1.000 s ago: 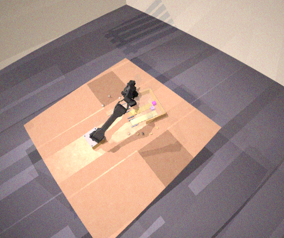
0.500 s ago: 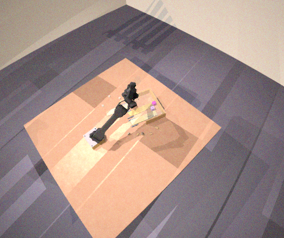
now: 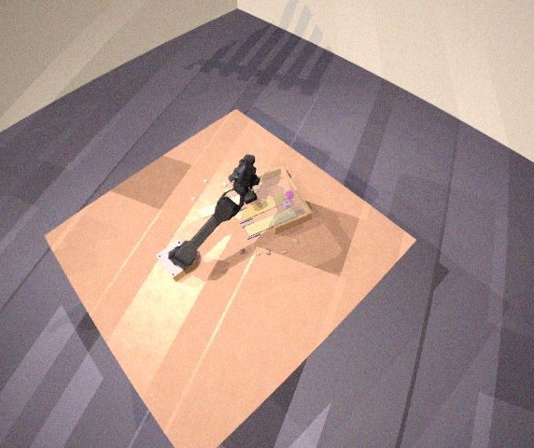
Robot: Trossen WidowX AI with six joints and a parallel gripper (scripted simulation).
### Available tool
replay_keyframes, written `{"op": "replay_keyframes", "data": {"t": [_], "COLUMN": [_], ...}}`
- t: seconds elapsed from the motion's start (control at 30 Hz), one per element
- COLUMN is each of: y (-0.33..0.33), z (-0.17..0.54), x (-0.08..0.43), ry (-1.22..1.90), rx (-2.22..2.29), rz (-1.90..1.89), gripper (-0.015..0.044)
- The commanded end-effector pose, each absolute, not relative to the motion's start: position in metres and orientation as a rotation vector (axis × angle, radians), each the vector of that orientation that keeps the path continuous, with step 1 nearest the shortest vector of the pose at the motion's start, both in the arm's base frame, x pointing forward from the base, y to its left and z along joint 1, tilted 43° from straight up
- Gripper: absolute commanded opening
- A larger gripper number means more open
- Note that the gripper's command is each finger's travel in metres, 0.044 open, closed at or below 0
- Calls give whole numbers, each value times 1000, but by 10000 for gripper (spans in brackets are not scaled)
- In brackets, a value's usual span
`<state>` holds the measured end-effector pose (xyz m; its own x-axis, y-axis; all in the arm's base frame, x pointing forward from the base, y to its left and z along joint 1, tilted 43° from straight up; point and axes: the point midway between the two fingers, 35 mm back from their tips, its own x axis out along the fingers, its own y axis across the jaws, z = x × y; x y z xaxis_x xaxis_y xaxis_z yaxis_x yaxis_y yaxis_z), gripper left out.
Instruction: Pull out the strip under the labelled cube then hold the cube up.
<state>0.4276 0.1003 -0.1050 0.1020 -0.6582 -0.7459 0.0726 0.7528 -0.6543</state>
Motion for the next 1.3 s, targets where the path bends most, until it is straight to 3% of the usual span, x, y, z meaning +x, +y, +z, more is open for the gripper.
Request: {"op": "replay_keyframes", "data": {"t": [0.0, 1.27], "y": [105, 95], "z": [-98, -58], "x": [420, 311], "ry": [1371, 1376], "rx": [-527, -537], "rz": [-575, -570], "gripper": [0, 0]}}
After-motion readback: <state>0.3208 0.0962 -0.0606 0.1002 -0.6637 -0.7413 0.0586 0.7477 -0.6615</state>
